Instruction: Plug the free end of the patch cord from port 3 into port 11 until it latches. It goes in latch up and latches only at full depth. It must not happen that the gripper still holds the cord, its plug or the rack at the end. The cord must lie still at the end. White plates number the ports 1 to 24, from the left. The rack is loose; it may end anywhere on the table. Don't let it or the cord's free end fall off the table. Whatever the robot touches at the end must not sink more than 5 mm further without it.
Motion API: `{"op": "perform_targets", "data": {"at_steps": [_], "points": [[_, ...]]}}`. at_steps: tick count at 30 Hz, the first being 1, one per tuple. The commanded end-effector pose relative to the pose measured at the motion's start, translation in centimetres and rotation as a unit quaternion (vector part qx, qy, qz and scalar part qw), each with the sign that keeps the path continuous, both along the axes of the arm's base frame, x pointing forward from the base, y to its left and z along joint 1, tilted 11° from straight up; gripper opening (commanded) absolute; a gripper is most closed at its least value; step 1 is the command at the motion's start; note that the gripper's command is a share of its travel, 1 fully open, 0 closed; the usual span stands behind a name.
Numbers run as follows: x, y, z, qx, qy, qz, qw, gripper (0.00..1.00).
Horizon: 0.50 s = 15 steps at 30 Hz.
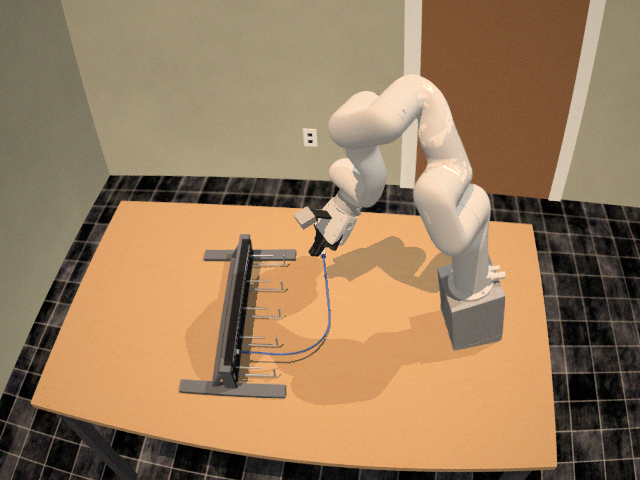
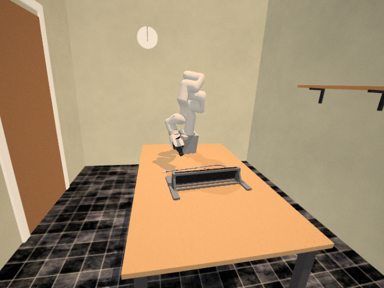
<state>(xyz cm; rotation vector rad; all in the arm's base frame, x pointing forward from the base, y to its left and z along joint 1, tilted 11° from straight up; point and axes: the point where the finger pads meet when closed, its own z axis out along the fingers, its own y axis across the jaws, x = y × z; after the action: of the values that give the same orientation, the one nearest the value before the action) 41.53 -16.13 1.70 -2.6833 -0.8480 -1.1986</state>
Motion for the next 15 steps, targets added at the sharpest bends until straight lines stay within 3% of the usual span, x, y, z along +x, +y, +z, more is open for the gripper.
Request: {"op": "perform_targets", "data": {"at_steps": [1, 6, 15], "points": [[-0.7, -0.5, -1.3, -0.035, 0.037, 0.066, 0.997, 0.00], [-1.2, -1.0, -2.0, -0.061, 0.055, 0.104, 0.991, 0.00], [-2.1, -3.8, -4.0, -0.159, 0.105, 0.233, 0.954, 0.00]]}}
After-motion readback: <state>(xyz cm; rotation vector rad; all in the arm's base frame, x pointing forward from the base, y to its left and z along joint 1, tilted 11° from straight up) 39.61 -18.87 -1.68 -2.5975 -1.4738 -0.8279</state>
